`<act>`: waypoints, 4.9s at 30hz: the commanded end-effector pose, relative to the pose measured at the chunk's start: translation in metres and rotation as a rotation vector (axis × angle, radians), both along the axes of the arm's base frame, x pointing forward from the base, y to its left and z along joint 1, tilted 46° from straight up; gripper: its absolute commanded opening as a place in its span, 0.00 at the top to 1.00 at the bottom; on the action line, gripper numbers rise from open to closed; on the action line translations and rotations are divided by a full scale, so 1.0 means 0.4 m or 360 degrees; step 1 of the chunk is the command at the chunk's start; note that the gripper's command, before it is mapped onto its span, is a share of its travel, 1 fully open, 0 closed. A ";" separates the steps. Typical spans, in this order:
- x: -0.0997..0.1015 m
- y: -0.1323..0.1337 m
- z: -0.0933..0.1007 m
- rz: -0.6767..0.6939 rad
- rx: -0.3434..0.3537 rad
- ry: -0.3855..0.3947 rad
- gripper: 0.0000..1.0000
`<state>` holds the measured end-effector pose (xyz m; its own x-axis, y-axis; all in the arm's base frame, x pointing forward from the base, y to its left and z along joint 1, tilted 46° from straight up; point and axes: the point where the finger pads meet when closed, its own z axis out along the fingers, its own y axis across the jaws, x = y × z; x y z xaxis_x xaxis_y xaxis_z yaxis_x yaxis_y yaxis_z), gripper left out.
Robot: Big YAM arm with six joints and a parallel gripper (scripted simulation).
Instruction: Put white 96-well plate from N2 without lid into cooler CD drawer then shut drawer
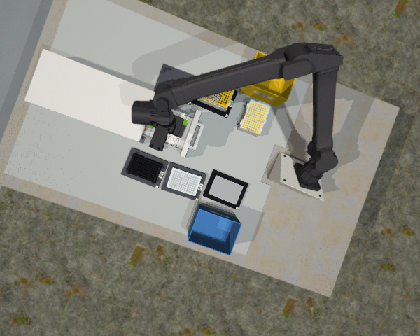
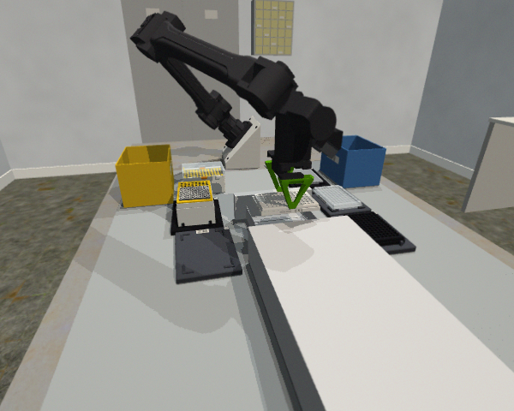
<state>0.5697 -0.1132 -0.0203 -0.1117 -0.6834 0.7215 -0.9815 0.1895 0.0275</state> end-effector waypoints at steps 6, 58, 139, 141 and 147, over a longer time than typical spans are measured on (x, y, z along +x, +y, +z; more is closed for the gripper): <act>-0.009 -0.032 -0.048 -0.0004 0.0004 0.0034 1.00; -0.022 -0.089 -0.113 0.0007 0.0003 0.0028 1.00; -0.024 -0.104 -0.109 -0.0008 0.0002 0.0027 1.00; -0.023 -0.104 -0.108 -0.0007 0.0002 0.0027 1.00; -0.023 -0.104 -0.108 -0.0007 0.0002 0.0026 1.00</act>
